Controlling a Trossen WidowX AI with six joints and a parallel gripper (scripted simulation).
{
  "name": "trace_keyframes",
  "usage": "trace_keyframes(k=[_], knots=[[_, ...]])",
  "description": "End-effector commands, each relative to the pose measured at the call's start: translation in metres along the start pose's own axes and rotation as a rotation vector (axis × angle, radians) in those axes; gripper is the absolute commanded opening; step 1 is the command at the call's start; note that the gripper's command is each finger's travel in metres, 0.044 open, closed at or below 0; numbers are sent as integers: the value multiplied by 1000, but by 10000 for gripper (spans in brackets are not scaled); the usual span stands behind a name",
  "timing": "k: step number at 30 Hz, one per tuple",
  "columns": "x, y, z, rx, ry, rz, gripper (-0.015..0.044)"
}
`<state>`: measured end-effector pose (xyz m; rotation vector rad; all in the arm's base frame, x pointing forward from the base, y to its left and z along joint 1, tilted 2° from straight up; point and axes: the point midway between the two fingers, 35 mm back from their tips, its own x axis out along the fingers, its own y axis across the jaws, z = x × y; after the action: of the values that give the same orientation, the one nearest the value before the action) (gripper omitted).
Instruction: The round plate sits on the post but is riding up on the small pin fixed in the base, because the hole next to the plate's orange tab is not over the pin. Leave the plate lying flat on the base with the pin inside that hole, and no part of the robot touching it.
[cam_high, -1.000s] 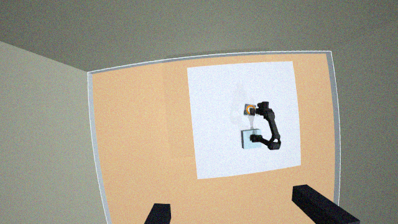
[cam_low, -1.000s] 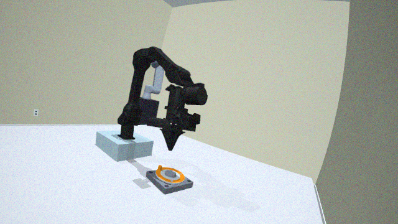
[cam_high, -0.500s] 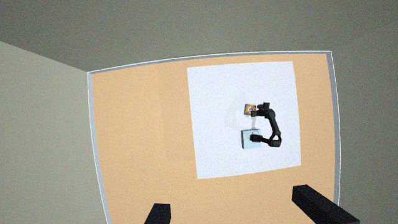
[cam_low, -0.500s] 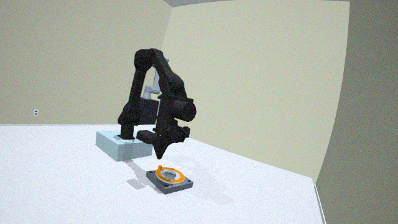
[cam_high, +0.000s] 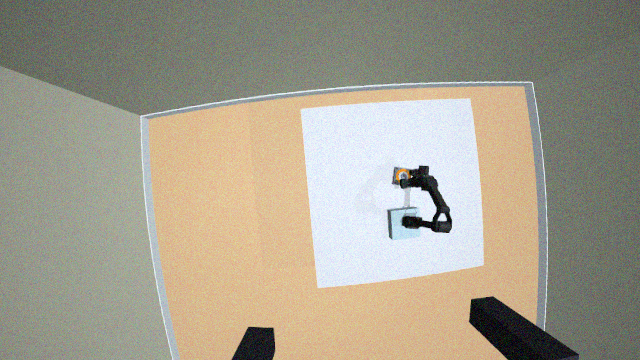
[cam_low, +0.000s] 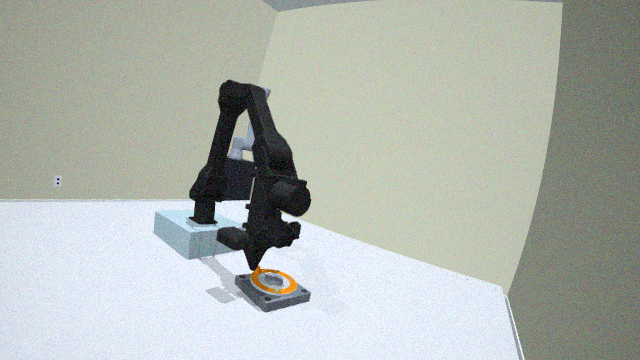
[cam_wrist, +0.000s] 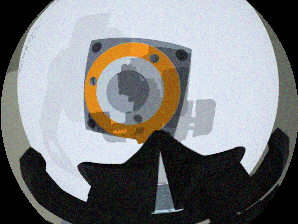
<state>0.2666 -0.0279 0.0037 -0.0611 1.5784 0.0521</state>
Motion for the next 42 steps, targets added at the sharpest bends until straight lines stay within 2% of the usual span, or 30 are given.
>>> trace_keyframes(k=[1,33,42], knots=[[2,7,-5,1,5,5,0],[1,29,-10,0,6,8,0],[-43,28,-11,1,6,7,0]])
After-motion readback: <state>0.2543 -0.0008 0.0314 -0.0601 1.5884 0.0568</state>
